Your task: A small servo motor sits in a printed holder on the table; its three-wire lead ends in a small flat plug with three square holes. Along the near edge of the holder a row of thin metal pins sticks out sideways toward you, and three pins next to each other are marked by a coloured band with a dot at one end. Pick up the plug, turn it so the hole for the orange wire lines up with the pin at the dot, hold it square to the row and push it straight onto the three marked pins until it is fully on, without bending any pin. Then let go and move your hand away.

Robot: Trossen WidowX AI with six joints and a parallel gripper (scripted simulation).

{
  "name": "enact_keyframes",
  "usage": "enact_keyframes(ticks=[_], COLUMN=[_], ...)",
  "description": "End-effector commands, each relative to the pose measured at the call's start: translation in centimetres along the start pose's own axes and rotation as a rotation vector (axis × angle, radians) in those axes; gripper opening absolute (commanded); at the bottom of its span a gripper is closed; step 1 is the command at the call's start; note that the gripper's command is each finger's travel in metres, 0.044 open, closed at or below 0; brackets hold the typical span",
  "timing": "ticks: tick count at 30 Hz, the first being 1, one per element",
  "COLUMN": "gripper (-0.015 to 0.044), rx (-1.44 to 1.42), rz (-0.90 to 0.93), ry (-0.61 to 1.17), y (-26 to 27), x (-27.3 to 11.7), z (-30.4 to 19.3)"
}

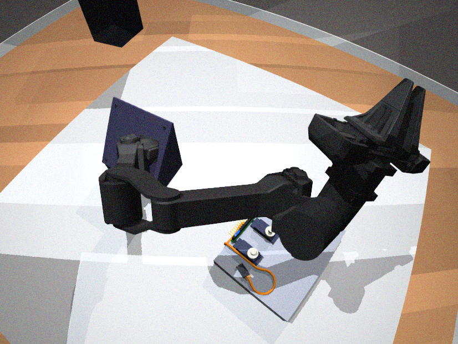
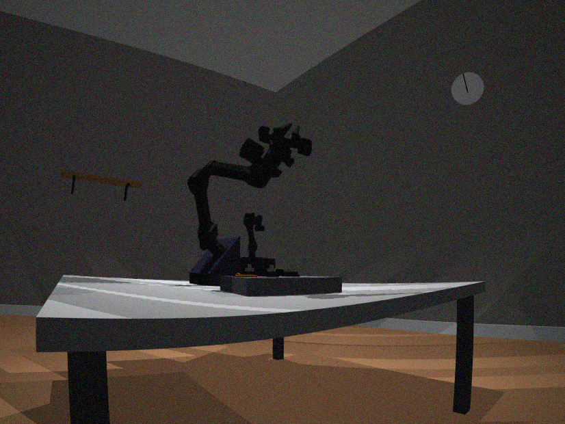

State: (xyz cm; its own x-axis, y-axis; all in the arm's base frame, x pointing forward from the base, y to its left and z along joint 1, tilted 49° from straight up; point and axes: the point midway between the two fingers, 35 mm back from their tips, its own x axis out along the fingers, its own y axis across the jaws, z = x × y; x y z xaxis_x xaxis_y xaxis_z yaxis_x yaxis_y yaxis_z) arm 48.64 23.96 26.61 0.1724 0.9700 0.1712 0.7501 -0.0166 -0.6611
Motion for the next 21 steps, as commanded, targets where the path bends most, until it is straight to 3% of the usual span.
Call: enact_keyframes(ticks=[1, 21], gripper=[0.0115, 0.0115], rx=[0.073, 0.433], rz=[0.028, 0.114], ry=[0.035, 0.238], y=[-0.4, -4.1], x=[-0.6, -3.1], z=[-0.7, -4.3])
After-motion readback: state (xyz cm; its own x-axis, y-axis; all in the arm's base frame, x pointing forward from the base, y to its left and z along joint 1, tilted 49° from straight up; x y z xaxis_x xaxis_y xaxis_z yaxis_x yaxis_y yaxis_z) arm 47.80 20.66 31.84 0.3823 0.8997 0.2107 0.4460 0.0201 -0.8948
